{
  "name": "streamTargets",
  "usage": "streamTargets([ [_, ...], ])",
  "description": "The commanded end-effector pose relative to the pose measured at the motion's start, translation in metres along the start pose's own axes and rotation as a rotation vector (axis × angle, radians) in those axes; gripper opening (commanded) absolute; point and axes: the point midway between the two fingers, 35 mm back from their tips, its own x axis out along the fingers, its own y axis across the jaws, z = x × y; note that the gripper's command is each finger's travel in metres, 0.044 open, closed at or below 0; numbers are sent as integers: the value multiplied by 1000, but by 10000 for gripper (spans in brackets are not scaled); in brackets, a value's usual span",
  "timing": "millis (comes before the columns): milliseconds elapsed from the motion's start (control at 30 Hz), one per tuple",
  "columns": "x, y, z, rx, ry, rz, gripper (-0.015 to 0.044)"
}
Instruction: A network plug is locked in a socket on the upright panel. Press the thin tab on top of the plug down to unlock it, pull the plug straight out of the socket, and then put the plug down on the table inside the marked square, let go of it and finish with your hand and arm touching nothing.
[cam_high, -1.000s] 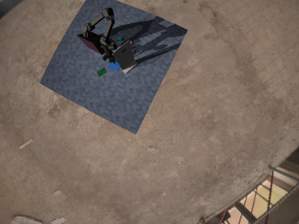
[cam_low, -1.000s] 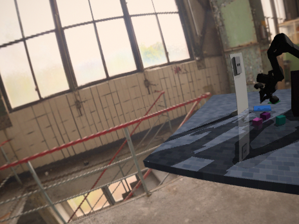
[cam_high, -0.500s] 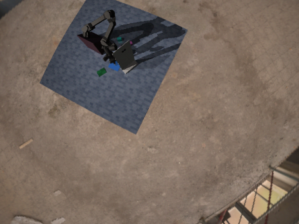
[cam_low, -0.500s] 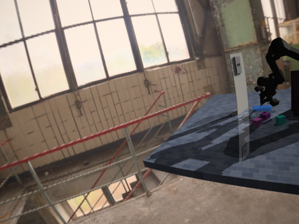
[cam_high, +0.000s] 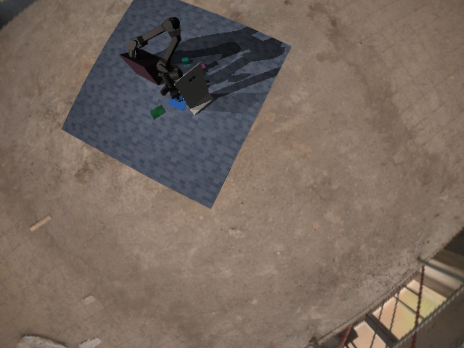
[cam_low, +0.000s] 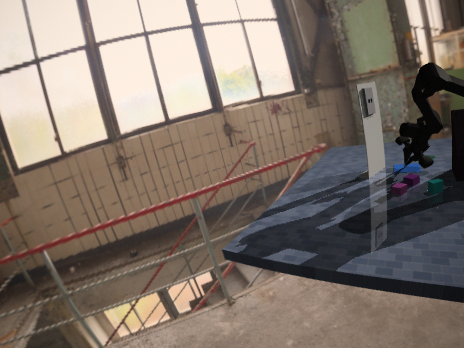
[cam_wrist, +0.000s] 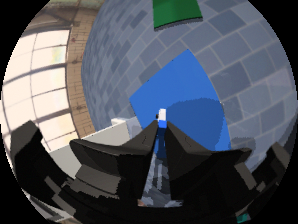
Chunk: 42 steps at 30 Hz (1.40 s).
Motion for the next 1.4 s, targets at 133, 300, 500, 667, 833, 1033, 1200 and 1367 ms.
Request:
streamTargets([
  [133,0,0,0,0,0,0,0],
  [300,0,0,0,0,0,0,105],
  [500,0,0,0,0,0,0,156],
  [667,-4,0,0,0,0,0,156],
  [833,-9,1,0,0,-1,1,156],
  [1033,-16,1,0,1,-2,2,156],
  [1200,-22,2,0,1,-2,2,156],
  [1367,-26,2,0,1,-3,3,156],
])
